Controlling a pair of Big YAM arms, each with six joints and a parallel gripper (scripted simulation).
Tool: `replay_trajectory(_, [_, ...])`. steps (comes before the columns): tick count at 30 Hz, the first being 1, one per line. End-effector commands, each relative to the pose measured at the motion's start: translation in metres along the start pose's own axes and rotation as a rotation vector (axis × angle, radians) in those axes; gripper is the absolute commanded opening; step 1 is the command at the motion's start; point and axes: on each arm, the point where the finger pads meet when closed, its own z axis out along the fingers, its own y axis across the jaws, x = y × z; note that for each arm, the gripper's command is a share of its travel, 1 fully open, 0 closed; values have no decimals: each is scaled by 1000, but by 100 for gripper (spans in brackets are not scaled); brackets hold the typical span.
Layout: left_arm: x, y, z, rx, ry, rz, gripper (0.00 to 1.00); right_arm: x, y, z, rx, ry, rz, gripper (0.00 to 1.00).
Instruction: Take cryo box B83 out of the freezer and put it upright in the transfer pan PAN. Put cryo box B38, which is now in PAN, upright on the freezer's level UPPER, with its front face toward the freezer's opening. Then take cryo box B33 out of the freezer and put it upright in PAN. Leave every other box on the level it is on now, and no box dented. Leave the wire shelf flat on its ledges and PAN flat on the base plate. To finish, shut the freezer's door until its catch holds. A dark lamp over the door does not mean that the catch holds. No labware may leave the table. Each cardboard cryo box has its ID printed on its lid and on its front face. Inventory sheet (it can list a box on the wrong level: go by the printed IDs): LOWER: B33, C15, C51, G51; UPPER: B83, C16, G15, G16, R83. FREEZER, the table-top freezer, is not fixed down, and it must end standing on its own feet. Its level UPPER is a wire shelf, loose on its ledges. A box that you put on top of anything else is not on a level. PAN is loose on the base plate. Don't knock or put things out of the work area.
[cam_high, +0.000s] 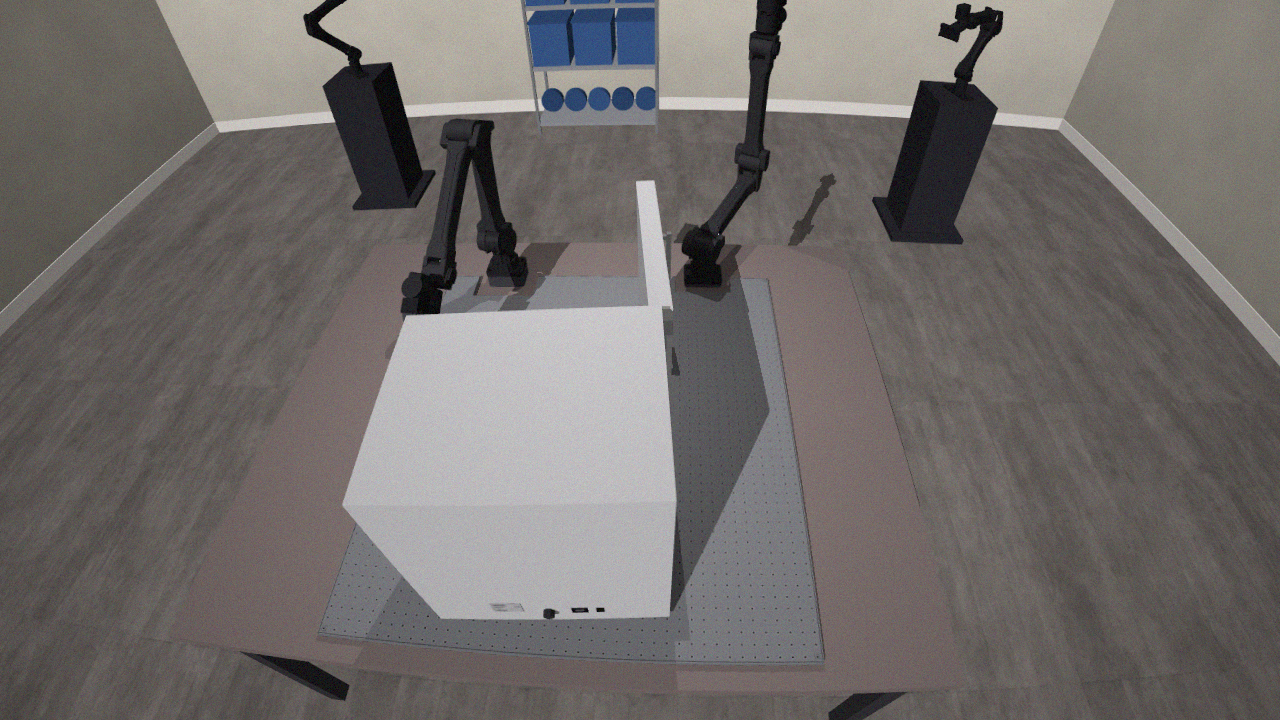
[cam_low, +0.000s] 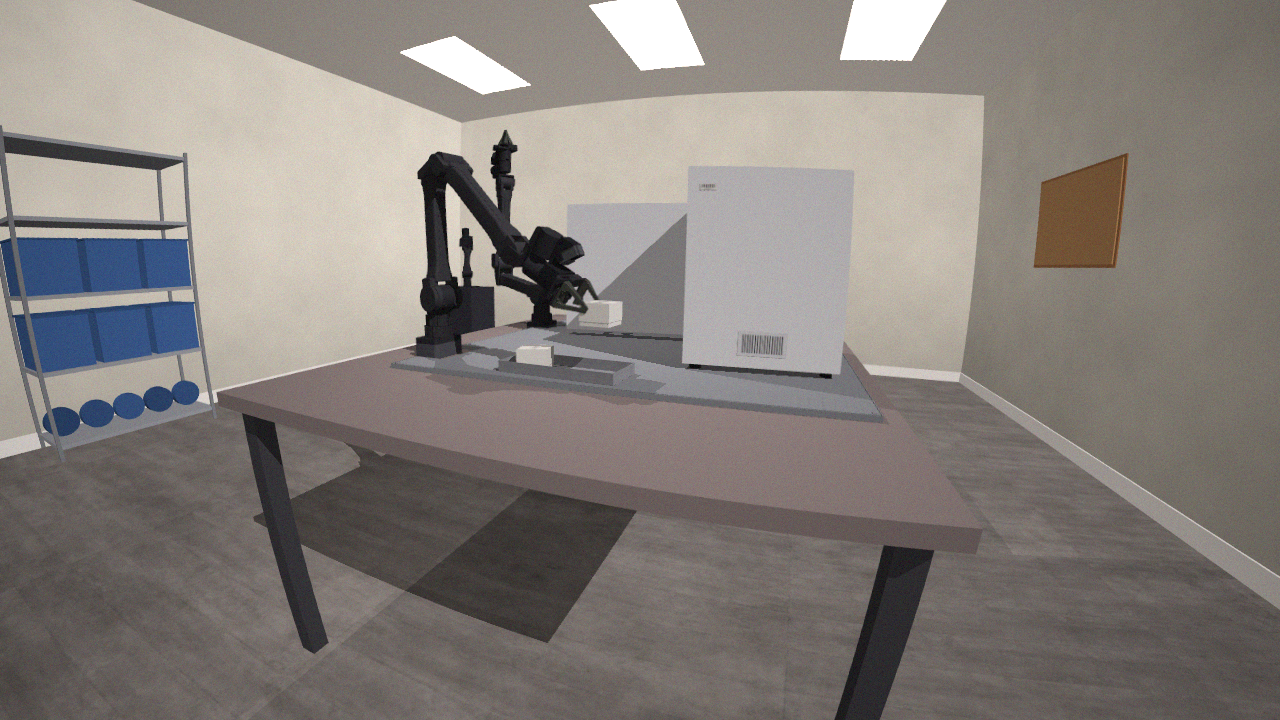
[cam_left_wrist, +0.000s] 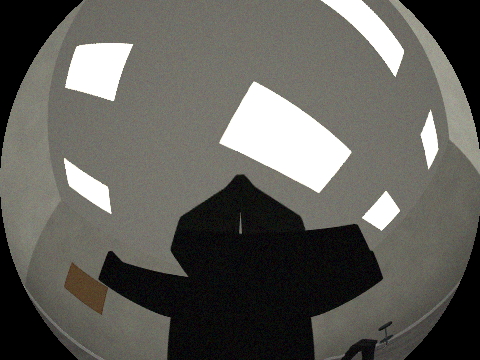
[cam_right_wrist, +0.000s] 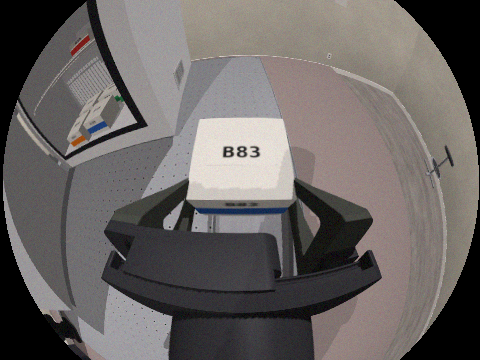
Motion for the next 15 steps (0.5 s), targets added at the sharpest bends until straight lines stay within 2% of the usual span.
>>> replay_trajectory(1, [13, 1, 1, -2, 37, -13, 0, 6, -18, 5, 14, -15, -11, 77])
replay_trajectory(4, [13, 1, 1, -2, 37, -13, 0, 7, -22, 6, 15, -17, -11, 77])
replay_trajectory(6, [13, 1, 1, -2, 37, -13, 0, -20, -22, -3, 18, -69, -21, 77])
replay_trajectory(15, [13, 1, 1, -2, 37, -13, 0, -12, -14, 4, 2, -51, -23, 77])
